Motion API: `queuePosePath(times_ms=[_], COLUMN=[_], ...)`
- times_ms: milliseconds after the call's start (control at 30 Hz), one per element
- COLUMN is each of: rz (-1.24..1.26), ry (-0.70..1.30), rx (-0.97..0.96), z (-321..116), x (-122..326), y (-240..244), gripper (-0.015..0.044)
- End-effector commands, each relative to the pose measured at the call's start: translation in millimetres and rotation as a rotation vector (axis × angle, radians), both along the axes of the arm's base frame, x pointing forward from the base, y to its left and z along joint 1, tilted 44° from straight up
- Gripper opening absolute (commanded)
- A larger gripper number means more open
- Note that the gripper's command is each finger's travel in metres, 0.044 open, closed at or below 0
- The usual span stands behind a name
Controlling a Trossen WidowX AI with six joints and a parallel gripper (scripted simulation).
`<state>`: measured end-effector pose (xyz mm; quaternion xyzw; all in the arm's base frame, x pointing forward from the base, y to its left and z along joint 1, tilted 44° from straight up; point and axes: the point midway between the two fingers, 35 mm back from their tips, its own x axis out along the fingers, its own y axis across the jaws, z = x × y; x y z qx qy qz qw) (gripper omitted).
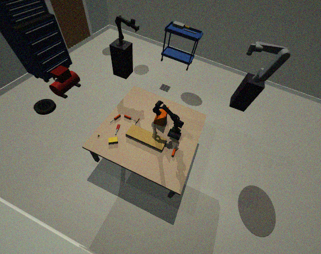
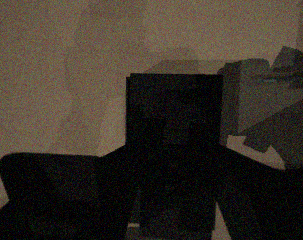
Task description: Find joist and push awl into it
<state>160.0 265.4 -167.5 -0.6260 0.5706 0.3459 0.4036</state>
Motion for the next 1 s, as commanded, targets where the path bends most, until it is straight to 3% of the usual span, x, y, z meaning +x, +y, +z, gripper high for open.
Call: queuePosePath(times_ms=[0, 967], rz=[0.005, 0.005], ry=[0.012, 0.01], rx=[-0.01, -0.013], z=[-11.0, -59.6], x=[-1.2, 6.0], y=[-9.1, -55.8], gripper=[0.0, 0.0])
